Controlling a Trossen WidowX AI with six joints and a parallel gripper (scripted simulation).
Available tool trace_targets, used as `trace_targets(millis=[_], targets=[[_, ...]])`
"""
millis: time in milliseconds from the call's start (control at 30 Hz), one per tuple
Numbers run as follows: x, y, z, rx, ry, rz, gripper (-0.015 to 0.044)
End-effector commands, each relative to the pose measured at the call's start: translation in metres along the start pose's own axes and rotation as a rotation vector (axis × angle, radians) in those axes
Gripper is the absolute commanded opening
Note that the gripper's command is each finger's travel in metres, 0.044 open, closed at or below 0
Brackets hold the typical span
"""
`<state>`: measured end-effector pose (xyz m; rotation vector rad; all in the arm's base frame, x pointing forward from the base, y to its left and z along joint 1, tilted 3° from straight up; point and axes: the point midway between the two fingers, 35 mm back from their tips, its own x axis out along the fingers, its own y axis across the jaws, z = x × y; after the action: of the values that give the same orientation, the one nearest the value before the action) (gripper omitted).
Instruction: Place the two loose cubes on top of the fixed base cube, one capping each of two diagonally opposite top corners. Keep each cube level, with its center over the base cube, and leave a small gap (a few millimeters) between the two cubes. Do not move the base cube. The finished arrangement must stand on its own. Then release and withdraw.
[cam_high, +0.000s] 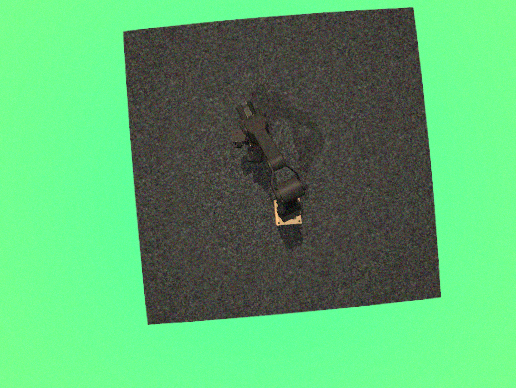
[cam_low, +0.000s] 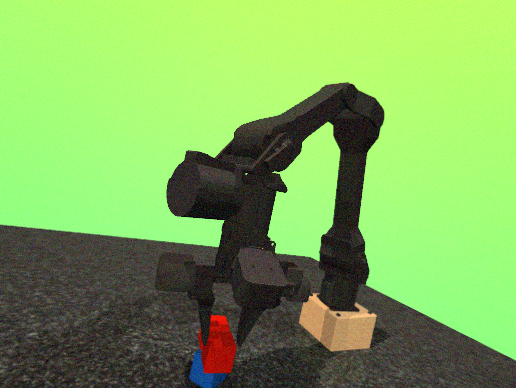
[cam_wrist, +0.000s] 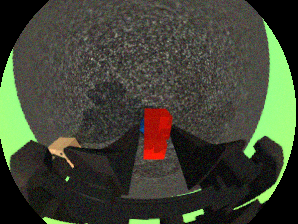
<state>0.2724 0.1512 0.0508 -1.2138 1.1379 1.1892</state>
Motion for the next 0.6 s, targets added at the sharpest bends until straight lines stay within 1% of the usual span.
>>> trace_targets(millis=[0, 567], targets=[[-0.008, -0.002, 0.001, 0.0, -0.004, -0.007, 0.0205], [-0.032, -0.002, 0.001, 0.0, -0.004, -0.007, 0.0205]])
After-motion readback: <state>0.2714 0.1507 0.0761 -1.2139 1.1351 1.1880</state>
